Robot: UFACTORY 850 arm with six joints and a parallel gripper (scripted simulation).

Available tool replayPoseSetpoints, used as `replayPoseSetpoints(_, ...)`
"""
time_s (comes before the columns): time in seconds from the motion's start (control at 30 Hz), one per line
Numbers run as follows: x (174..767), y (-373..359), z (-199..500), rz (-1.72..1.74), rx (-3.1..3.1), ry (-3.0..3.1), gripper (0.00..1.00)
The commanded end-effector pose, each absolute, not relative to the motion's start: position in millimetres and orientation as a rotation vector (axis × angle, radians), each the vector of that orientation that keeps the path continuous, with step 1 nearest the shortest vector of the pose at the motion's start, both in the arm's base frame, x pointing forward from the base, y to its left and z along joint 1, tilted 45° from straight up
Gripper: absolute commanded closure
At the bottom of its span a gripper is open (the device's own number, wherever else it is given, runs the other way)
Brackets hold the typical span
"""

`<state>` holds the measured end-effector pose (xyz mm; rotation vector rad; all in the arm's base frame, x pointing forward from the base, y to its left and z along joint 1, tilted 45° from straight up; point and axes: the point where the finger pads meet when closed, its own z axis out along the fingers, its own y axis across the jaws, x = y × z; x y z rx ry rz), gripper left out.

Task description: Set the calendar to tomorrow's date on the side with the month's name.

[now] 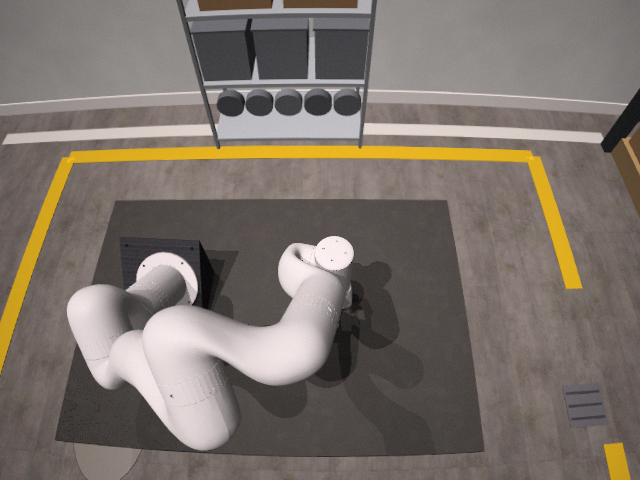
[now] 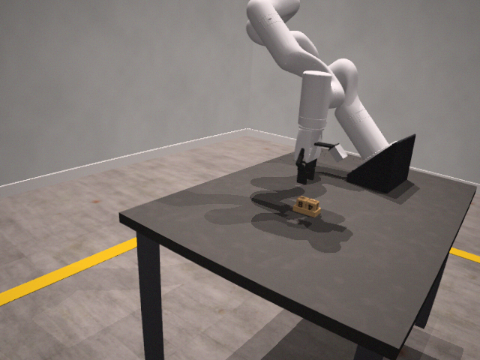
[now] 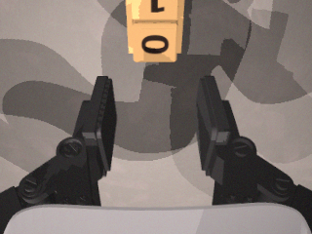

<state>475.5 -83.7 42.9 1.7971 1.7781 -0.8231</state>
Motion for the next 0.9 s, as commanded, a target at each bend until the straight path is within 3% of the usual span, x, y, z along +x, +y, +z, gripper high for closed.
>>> replayPoseSetpoints(0.0, 476, -84, 42, -0.821, 1.797, 1.778, 0.51)
replayPoseSetpoints(0.87, 473, -107, 19, -0.821, 1.797, 1.778, 0.51)
